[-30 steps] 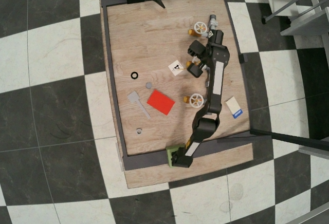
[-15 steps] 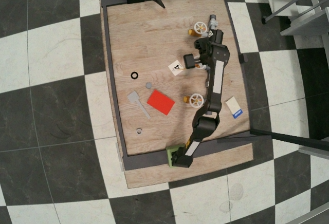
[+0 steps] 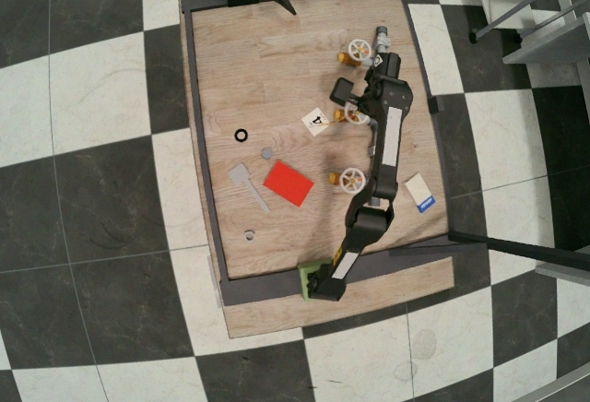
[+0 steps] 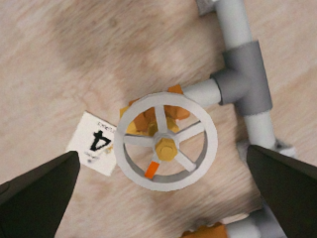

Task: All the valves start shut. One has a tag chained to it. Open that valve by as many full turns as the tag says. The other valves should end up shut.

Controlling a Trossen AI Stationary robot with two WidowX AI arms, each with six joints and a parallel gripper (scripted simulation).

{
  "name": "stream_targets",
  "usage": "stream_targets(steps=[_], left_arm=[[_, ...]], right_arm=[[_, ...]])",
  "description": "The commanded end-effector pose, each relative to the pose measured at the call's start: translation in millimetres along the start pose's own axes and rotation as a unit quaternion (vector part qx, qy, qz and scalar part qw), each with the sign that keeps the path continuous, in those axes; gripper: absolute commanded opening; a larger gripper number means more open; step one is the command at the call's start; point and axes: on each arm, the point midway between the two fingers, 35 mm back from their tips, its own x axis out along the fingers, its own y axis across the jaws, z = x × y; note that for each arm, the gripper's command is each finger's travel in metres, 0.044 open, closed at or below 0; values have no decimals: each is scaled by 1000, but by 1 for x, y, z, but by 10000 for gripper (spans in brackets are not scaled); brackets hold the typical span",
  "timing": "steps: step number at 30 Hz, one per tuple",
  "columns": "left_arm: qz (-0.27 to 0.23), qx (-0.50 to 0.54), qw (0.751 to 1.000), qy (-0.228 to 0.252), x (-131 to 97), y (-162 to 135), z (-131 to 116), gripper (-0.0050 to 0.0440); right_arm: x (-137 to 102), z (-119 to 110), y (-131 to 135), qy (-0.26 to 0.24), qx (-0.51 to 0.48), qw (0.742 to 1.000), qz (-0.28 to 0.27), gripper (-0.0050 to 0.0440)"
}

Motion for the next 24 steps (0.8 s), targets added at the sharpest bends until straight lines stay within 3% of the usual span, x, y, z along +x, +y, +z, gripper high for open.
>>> stream_targets(steps=[1, 9, 12, 18, 24], left_arm=[[6, 100, 995, -12, -13, 0, 5, 440], [5, 295, 956, -3, -11, -1, 4, 440], [4, 318, 948, -2, -11, -1, 4, 440], [2, 456, 890, 4, -10, -1, 3, 440], [-2, 584, 812, 9, -9, -1, 2, 440]], right_arm=[[-5, 9, 1, -14, 0, 1000, 1, 400], [-5, 9, 1, -14, 0, 1000, 1, 400], [-5, 9, 1, -14, 0, 1000, 1, 400], [-5, 9, 1, -14, 0, 1000, 1, 400], [-5, 9, 1, -14, 0, 1000, 1, 400]])
